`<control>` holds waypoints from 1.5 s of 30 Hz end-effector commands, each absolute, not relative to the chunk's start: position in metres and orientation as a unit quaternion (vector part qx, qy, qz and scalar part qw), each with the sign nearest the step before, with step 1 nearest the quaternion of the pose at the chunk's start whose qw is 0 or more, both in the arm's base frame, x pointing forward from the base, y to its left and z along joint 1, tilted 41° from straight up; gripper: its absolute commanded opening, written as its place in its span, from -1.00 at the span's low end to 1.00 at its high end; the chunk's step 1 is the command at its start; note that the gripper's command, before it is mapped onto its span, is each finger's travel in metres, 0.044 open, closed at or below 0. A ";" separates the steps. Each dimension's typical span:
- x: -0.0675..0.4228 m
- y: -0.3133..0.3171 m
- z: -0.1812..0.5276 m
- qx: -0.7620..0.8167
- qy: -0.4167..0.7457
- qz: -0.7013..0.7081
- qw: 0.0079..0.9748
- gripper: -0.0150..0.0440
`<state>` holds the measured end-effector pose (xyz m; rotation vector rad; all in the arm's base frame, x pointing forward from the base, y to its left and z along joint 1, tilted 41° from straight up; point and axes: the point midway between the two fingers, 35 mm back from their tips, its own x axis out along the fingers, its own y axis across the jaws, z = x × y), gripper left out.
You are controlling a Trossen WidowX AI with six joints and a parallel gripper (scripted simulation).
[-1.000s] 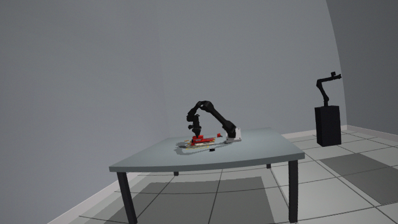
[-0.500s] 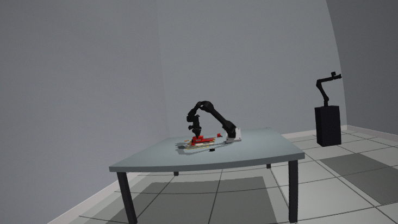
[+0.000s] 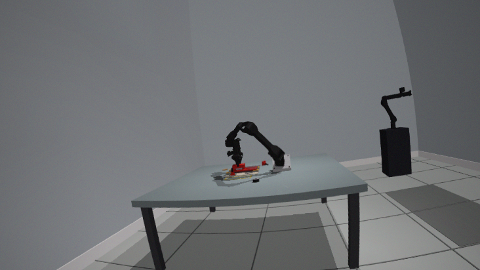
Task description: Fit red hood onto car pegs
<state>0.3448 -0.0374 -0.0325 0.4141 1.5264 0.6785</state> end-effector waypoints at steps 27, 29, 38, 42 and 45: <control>0.345 -0.037 -0.031 0.184 0.670 0.301 0.654 -0.49; 0.345 -0.037 -0.032 0.184 0.670 0.301 0.654 -0.49; 0.344 -0.035 -0.035 0.184 0.670 0.301 0.654 -0.49; 0.344 -0.034 -0.036 0.184 0.670 0.301 0.654 -0.49; 0.344 -0.033 -0.037 0.184 0.670 0.301 0.654 -0.49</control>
